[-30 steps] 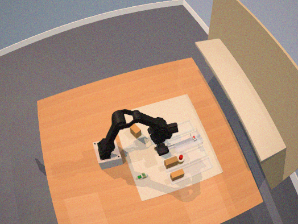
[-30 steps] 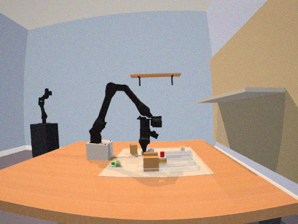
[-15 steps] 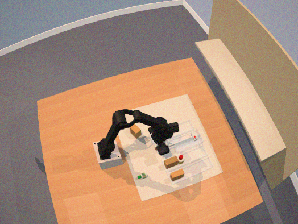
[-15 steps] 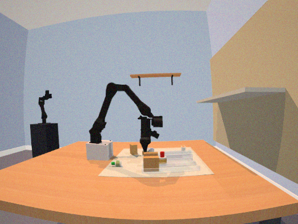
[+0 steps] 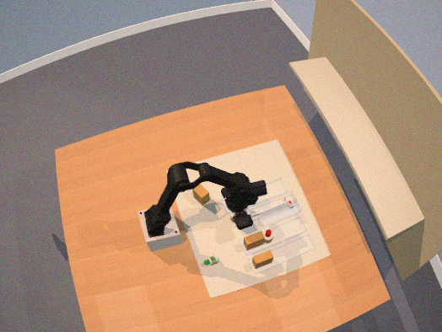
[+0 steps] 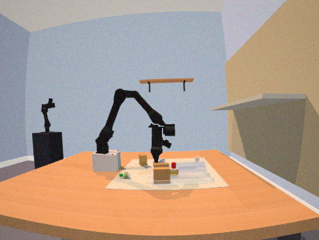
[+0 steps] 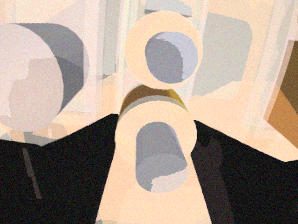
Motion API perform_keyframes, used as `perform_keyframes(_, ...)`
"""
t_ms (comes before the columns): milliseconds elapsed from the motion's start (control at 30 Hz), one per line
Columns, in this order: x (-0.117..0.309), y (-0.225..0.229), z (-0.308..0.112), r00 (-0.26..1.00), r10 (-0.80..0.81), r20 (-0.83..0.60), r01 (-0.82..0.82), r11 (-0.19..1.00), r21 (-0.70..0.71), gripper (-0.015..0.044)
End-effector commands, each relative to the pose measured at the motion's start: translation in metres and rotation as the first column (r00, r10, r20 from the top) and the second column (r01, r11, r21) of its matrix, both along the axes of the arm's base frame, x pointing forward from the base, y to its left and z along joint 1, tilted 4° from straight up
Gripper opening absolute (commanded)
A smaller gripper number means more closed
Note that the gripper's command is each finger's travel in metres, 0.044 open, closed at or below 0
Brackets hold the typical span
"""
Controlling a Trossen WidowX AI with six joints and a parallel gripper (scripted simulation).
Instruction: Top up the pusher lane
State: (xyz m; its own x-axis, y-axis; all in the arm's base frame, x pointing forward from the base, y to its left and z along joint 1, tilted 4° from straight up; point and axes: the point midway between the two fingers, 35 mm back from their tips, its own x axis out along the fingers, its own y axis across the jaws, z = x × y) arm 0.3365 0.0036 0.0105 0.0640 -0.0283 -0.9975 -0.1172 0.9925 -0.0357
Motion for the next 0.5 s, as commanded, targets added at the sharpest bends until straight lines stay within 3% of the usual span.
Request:
perform_keyframes(0,0.0116,0.0010,0.0058,0.999,-0.004,0.035,0.004,1.000,0.003,0.0000)
perform_keyframes(467,0.0139,0.0013,0.0057,0.999,-0.004,0.035,0.004,1.000,0.003,0.0000)
